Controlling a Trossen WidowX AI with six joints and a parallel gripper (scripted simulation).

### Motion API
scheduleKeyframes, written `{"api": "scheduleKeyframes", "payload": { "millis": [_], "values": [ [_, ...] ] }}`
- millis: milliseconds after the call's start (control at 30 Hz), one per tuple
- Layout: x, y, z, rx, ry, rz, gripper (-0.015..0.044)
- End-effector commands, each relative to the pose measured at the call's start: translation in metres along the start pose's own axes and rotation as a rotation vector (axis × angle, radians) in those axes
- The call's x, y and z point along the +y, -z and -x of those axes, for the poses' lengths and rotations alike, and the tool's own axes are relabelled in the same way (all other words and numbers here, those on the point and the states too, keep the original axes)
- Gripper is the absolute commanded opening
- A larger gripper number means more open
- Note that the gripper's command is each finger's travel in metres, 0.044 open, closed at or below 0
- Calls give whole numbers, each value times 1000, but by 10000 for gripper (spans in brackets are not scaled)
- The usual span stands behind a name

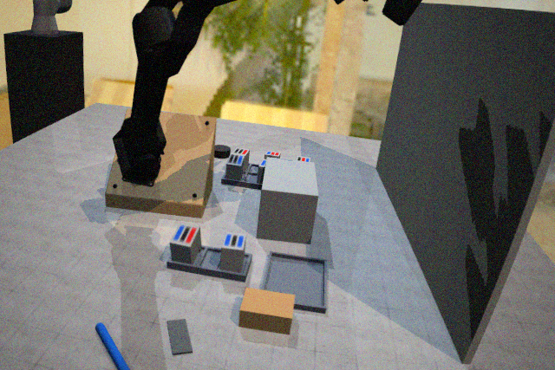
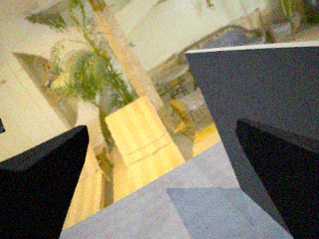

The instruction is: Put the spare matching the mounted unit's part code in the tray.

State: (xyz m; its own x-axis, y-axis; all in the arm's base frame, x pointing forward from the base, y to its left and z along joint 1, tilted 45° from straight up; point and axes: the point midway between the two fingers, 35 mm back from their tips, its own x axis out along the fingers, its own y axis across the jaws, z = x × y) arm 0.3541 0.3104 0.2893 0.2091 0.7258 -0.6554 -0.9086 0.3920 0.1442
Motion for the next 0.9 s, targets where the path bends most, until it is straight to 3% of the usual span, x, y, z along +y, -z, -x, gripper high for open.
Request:
{"api": "scheduleKeyframes", "payload": {
  "millis": [0, 267, 533, 867],
  "values": [
    [-36, 56, -23, 222, 168, -247, 440],
    [-88, 167, -27, 634, 601, -603, 440],
    [-126, 258, 18, 1000, 1224, -685, 440],
    [-128, 262, 22, 1021, 1277, -672, 440]
  ]
}}
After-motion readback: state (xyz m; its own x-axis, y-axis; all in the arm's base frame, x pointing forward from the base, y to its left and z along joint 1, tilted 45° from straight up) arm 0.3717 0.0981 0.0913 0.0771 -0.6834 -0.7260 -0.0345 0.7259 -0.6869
